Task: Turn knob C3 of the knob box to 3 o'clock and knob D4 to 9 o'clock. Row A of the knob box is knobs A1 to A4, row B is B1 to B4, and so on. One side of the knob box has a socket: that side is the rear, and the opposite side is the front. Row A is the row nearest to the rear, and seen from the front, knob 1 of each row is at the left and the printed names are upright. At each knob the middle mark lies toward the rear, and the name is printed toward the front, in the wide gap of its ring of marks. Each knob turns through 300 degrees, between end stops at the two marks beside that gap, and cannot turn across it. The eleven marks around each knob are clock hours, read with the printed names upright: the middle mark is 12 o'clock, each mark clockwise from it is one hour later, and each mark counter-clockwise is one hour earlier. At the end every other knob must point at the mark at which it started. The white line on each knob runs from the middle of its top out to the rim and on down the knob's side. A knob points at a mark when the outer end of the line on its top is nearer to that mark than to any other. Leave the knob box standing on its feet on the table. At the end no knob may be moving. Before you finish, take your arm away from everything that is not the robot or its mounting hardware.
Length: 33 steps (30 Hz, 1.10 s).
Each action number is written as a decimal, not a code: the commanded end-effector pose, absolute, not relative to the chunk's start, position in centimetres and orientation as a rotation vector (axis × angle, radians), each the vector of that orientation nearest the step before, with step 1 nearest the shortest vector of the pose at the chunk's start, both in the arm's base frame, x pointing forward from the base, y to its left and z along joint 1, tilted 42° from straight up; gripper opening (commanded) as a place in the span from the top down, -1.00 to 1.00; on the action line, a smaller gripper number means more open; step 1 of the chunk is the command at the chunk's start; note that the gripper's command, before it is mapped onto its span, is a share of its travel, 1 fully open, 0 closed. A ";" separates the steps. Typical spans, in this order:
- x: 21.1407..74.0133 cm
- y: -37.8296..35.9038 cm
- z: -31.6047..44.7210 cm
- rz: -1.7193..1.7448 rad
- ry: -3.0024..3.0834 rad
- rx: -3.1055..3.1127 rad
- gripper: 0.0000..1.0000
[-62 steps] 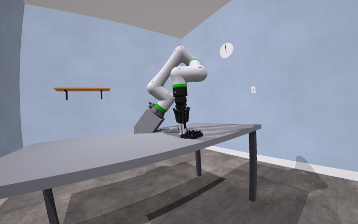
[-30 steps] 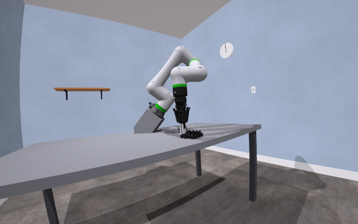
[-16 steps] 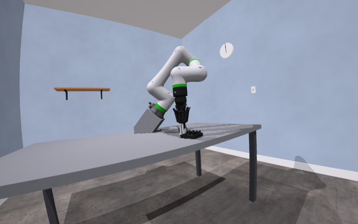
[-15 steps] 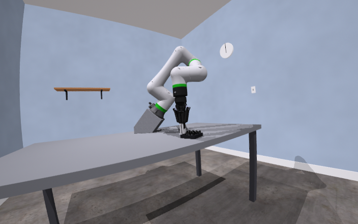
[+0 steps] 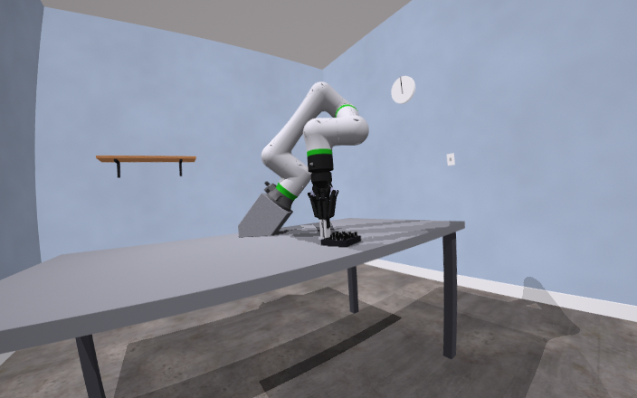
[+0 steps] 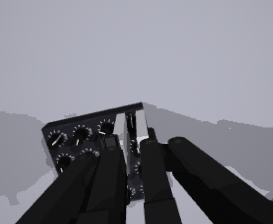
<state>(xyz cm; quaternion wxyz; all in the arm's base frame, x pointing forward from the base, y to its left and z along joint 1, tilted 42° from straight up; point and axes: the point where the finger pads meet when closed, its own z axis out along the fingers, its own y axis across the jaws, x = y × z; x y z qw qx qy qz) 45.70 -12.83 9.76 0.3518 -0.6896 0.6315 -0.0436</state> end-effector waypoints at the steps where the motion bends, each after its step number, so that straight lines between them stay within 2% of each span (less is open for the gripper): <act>1: 45.7 -12.9 9.8 -0.116 1.629 -1.789 0.90; 33: 45.7 -12.9 9.8 -0.266 1.320 -2.046 0.90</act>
